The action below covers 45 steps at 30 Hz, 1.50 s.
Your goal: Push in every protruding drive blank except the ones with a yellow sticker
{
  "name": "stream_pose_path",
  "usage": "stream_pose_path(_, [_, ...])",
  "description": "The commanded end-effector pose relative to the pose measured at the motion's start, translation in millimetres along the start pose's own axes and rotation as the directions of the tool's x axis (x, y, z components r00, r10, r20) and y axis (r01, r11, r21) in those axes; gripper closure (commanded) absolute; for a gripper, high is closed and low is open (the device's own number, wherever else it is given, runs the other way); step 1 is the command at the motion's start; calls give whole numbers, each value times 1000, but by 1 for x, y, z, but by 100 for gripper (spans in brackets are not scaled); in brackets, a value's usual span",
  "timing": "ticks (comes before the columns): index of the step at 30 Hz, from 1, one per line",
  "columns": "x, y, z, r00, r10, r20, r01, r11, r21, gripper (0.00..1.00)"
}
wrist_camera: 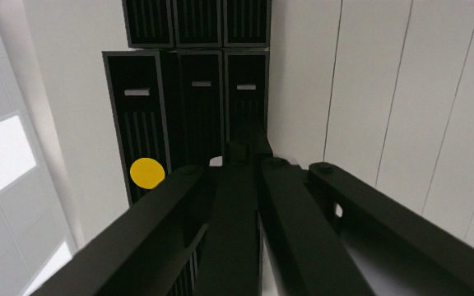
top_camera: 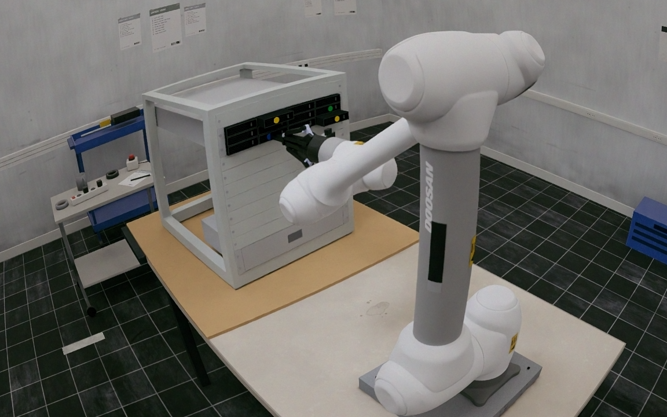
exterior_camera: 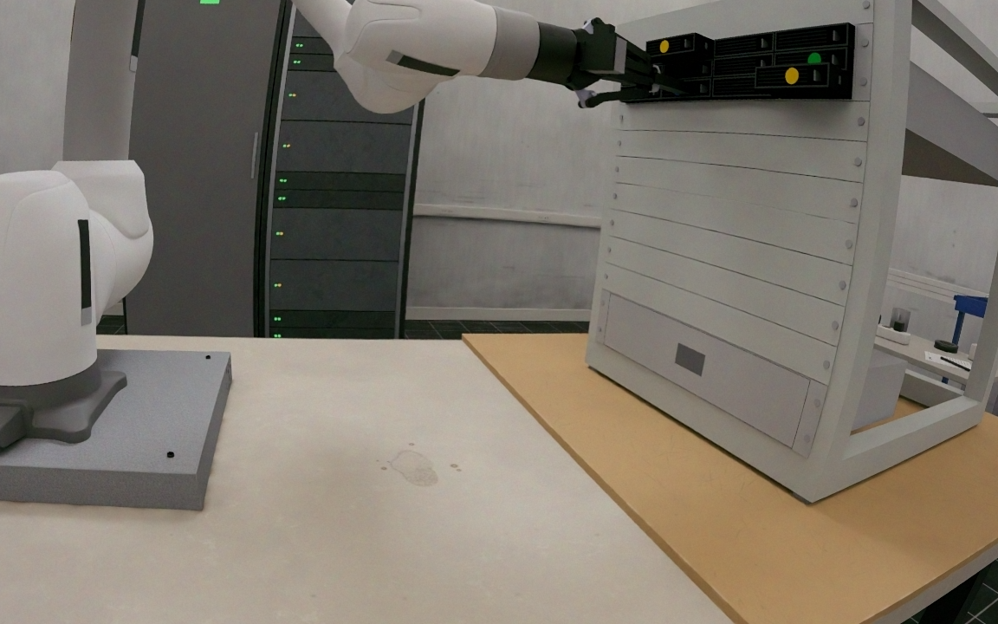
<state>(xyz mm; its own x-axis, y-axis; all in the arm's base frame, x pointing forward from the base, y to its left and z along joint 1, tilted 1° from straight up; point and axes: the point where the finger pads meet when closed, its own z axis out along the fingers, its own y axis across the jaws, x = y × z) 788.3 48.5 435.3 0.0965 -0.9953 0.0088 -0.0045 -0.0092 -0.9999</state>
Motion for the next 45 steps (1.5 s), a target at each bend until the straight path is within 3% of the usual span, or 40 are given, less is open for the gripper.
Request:
stream_pose_path(1, [0,-1,1,1000,0,0,0,1000,1,90])
stream_pose_path(45, [0,-1,-4,1000,0,0,0,1000,1,90])
